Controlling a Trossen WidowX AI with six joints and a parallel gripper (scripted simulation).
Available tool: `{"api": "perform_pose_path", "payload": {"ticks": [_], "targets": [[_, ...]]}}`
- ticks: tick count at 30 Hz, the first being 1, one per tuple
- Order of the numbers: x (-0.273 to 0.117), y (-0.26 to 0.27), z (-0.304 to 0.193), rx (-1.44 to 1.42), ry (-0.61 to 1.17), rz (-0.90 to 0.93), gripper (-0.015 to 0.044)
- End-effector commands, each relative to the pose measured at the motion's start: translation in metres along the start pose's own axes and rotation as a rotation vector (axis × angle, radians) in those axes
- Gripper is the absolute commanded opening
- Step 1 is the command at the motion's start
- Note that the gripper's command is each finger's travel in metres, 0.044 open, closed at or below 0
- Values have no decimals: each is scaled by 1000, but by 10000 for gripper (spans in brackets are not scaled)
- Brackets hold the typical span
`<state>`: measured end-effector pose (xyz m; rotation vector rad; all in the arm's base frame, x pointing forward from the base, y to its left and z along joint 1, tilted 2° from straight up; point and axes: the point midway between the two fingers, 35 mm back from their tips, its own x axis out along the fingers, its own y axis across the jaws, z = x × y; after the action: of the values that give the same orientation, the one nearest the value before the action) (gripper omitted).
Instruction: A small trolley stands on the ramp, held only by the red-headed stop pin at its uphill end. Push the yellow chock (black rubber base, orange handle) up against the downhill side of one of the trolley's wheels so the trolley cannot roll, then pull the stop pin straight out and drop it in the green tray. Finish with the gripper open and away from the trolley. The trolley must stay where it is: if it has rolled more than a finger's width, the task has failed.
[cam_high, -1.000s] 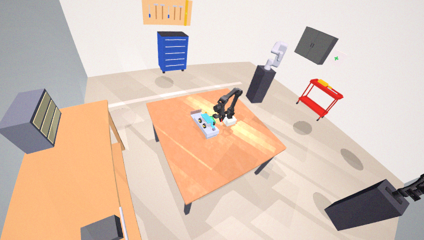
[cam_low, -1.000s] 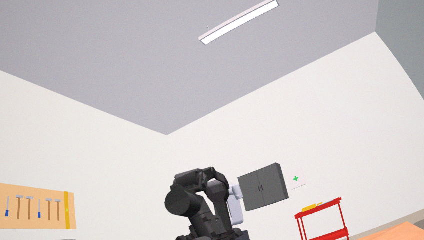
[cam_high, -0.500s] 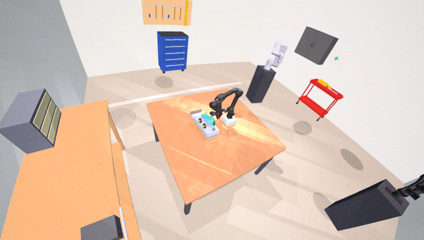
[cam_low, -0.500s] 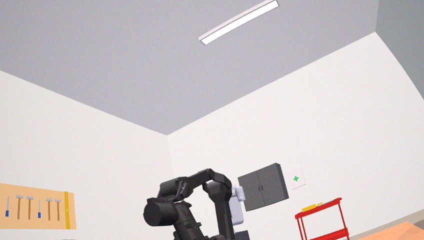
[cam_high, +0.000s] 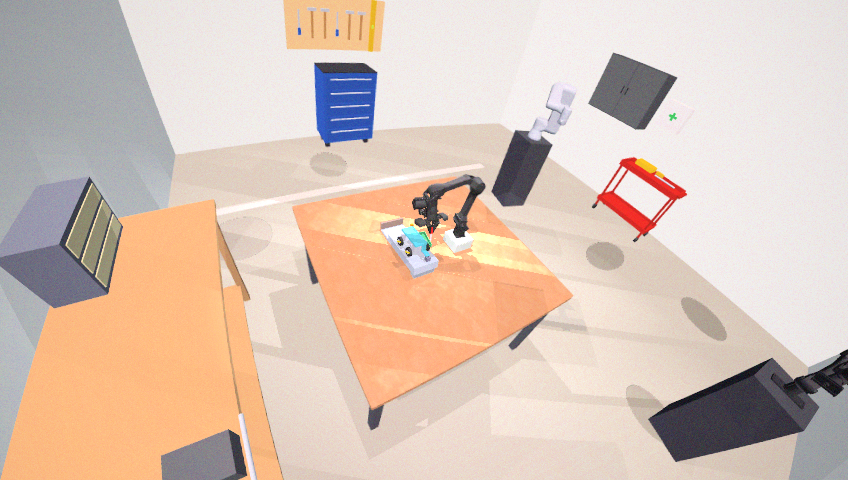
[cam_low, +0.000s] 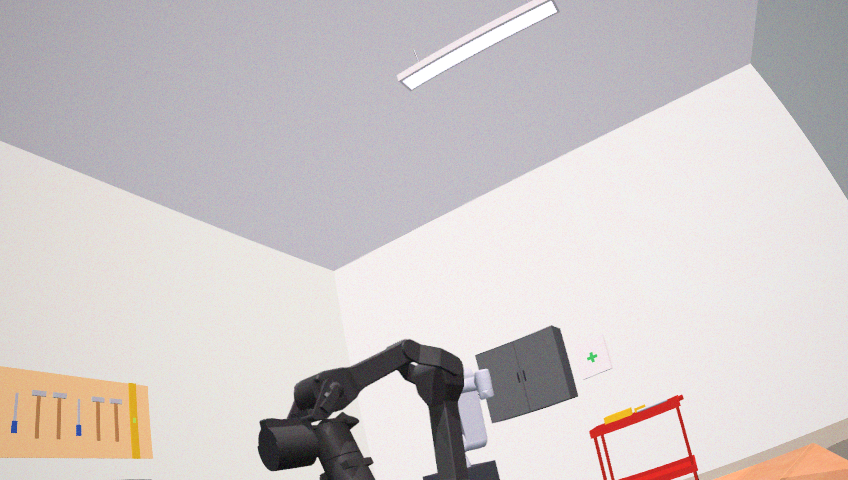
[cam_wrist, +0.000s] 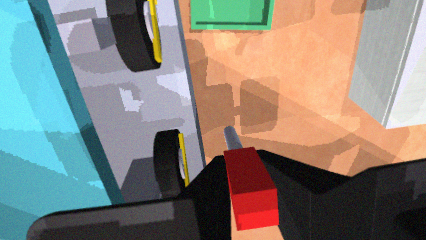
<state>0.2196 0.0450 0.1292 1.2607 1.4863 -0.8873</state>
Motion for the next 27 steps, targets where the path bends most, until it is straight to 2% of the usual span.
{"api": "perform_pose_path", "payload": {"ticks": [1,21,27], "targets": [[-1,-1,13,-2,3,-2,0],[-9,-5,89,-2,-3,-3,0],[-9,-6,92,3,-4,-3,0]]}}
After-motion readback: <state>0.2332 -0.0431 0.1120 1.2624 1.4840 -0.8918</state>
